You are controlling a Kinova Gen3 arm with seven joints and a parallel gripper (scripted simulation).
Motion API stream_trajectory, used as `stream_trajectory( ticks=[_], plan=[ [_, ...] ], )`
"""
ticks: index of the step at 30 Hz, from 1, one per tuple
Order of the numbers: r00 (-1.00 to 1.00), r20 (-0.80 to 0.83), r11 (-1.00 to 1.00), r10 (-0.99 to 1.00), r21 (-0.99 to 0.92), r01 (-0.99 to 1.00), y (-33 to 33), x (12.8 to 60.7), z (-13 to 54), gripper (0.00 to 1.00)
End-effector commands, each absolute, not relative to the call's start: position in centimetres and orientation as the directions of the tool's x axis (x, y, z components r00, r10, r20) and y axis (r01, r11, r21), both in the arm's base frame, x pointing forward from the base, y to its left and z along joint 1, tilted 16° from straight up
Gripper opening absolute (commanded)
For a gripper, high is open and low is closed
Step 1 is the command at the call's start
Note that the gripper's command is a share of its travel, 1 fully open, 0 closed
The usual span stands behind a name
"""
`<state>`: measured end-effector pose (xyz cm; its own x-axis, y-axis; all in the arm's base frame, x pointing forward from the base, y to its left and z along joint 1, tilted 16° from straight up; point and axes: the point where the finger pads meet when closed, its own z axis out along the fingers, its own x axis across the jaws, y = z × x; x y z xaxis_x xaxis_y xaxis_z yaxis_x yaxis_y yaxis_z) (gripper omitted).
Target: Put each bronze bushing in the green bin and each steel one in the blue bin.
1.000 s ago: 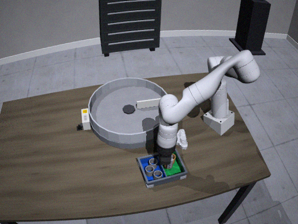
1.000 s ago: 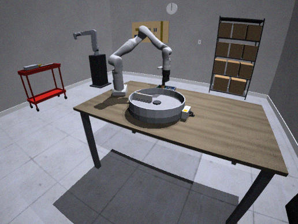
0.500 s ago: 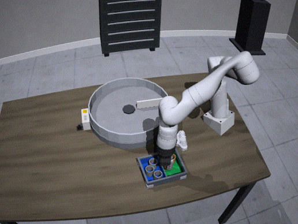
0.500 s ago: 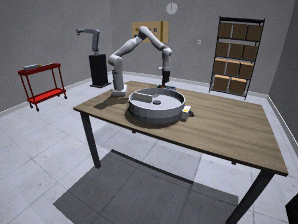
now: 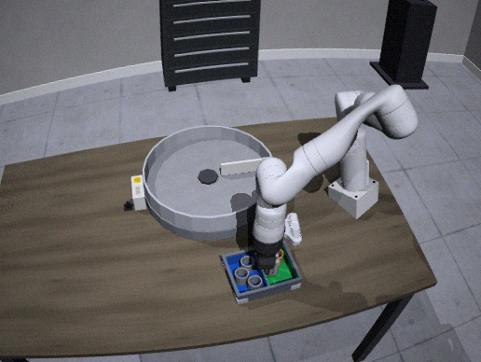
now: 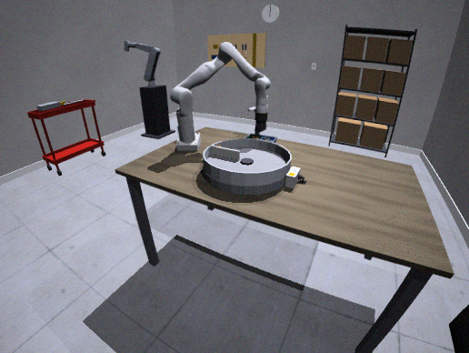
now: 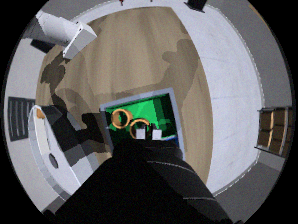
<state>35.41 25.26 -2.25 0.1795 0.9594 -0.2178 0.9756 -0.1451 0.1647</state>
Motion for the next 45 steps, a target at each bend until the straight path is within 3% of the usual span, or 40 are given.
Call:
stream_trajectory(
  ticks=[1, 34, 35, 45],
  plan=[
    [0.180, -0.217, -0.145, 0.960, 0.166, 0.975, 25.3, 35.5, -2.2, 0.00],
    [0.180, -0.217, -0.145, 0.960, 0.166, 0.975, 25.0, 35.6, -3.4, 0.00],
    [0.180, -0.217, -0.145, 0.960, 0.166, 0.975, 25.0, 35.6, -3.3, 0.47],
    [0.180, -0.217, -0.145, 0.960, 0.166, 0.975, 25.0, 35.6, -3.3, 0.47]
  ],
)
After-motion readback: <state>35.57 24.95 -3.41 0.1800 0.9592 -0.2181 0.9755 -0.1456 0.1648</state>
